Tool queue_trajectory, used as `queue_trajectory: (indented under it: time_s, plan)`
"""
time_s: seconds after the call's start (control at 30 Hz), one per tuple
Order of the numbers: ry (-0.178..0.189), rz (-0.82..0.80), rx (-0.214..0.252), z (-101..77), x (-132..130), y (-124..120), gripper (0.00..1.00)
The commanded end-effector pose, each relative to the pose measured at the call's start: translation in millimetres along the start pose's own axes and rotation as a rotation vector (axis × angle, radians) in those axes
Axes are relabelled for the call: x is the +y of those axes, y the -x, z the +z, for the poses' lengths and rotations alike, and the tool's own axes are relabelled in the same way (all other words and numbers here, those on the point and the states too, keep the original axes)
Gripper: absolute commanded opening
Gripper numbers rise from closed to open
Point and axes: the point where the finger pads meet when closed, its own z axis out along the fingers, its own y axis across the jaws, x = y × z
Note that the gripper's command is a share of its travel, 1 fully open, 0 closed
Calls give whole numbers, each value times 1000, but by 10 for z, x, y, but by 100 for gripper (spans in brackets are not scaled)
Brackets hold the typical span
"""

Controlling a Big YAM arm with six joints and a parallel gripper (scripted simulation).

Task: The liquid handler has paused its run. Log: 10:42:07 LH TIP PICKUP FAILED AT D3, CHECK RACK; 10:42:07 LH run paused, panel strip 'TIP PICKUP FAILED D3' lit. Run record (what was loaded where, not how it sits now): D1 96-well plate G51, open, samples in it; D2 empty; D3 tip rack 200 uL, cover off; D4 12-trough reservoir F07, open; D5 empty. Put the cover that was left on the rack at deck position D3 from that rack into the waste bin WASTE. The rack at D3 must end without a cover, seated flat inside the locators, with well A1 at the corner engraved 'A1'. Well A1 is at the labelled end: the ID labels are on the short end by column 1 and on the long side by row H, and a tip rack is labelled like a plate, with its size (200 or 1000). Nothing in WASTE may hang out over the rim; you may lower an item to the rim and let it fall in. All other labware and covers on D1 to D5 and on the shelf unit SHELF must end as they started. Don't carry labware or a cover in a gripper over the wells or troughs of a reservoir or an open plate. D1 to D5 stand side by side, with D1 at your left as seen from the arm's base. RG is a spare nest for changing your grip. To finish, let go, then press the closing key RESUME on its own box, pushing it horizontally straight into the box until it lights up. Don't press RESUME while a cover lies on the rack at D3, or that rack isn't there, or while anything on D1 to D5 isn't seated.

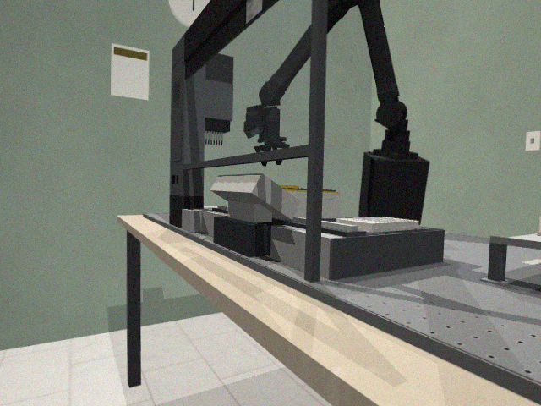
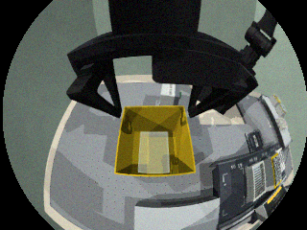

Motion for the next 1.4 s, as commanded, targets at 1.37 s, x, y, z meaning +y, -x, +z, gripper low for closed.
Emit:
queue_trajectory:
  time_s: [1.37]
  plan:
    - [-31,-18,-16,-627,-126,87,100]
